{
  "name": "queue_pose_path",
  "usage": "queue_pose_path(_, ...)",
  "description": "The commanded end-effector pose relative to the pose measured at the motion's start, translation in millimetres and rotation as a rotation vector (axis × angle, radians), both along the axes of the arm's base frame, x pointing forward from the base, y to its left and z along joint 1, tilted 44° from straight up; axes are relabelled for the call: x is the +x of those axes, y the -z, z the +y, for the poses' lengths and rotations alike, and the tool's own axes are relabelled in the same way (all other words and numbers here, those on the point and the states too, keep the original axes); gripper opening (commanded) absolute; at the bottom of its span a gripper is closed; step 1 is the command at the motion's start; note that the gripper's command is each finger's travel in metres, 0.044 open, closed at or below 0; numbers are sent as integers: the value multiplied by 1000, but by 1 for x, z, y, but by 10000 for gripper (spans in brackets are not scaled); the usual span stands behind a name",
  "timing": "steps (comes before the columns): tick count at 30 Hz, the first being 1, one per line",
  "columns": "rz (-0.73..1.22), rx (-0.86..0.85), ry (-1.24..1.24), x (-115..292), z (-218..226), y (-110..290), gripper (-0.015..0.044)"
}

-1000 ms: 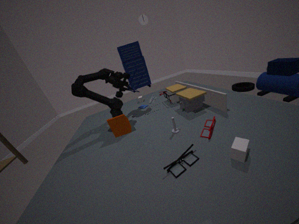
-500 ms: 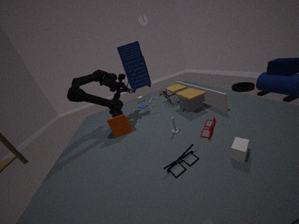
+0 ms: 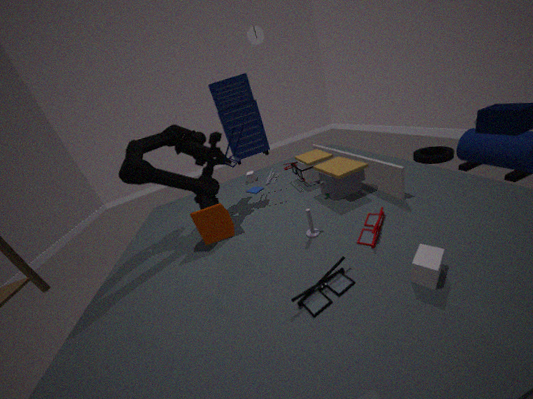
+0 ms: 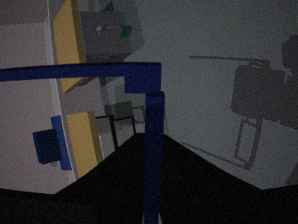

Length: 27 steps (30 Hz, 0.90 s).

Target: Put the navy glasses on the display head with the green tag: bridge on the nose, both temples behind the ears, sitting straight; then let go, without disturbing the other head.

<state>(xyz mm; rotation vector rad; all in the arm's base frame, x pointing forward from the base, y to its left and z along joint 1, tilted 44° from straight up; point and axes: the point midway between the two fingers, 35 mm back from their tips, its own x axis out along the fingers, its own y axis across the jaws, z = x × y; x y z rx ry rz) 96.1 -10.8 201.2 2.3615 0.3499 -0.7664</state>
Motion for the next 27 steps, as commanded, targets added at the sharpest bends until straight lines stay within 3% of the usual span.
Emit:
queue_pose_path(1, -2, -2, -2, 0, 0, 0, 0)
queue_pose_path(13, 4, -11, -5, 1, 1, -1, 0)
queue_pose_path(27, 175, -212, -87, 15, 12, 0, 0)
